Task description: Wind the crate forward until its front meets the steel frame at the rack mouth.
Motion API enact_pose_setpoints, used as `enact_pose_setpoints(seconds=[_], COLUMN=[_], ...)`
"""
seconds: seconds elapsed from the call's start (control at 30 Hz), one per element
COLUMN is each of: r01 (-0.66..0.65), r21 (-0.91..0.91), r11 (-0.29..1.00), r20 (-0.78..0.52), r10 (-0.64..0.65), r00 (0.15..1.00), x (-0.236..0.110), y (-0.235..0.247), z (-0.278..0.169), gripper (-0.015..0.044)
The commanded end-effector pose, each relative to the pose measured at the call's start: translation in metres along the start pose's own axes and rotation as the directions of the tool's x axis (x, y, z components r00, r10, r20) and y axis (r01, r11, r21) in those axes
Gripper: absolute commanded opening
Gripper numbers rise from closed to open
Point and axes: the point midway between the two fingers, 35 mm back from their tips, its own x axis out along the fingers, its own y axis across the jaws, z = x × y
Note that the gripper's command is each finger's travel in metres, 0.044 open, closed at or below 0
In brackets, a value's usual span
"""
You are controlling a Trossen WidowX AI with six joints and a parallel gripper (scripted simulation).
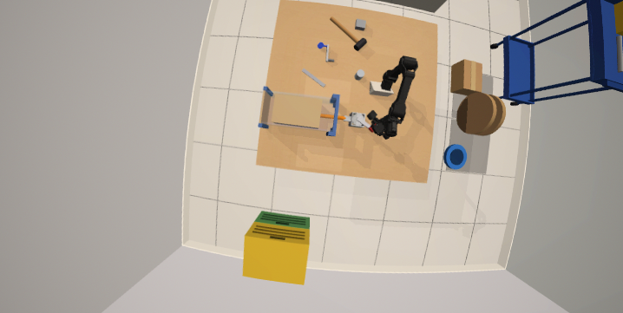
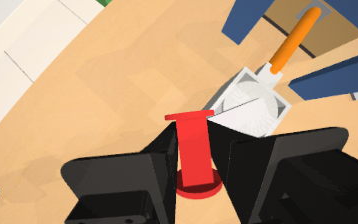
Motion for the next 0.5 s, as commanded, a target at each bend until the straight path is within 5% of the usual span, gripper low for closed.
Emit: enact_pose_setpoints(seconds=[0.0, 0.47], r01=[0.007, 0.007], r21=[-0.016, -0.016], r11=[1.0, 1.0], r20=[-0.022, -0.023], r10=[-0.007, -0.007], r00=[1.0, 1.0], x=[-0.001, -0.007], y=[-0.002, -0.008], z=[-0.013, -0.025], gripper=[0.0, 0.0])
